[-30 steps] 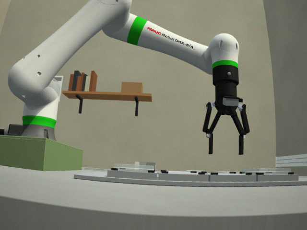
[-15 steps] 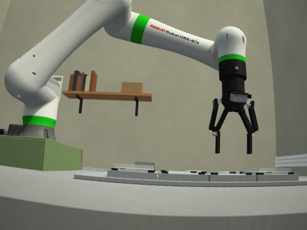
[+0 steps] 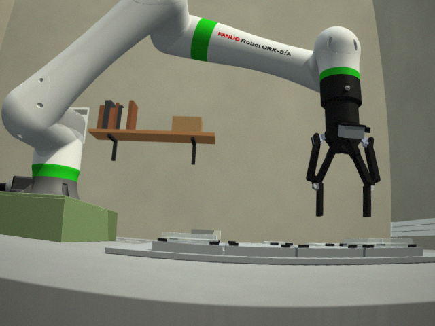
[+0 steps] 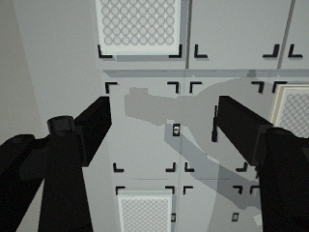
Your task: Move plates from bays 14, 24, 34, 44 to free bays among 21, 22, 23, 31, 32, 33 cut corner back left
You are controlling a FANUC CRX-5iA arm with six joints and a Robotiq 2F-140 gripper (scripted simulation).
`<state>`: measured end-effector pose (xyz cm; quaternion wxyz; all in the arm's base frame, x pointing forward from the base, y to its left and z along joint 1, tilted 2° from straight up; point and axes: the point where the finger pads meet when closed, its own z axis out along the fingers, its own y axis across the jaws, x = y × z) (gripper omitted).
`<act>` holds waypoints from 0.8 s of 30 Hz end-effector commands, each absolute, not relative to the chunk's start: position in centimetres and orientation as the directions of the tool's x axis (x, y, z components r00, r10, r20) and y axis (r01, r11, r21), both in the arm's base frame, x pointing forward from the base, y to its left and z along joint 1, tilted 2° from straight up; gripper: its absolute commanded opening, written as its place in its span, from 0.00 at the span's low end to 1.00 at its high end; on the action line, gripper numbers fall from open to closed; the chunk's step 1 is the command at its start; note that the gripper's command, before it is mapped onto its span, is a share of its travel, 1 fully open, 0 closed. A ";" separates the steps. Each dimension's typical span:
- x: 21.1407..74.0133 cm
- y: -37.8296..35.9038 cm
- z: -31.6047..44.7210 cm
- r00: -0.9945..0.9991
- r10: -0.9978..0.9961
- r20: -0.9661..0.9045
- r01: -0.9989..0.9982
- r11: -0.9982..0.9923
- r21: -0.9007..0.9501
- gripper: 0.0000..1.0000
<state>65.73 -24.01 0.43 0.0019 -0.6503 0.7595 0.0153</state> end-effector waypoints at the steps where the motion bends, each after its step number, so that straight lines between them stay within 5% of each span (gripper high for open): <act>1: 65.9 -25.4 0.6 -0.154 -0.988 -0.022 -0.988 0.154 0.019 0.70; 24: 66.4 -33.8 0.3 -0.154 -0.988 -0.022 -0.988 0.154 0.019 0.70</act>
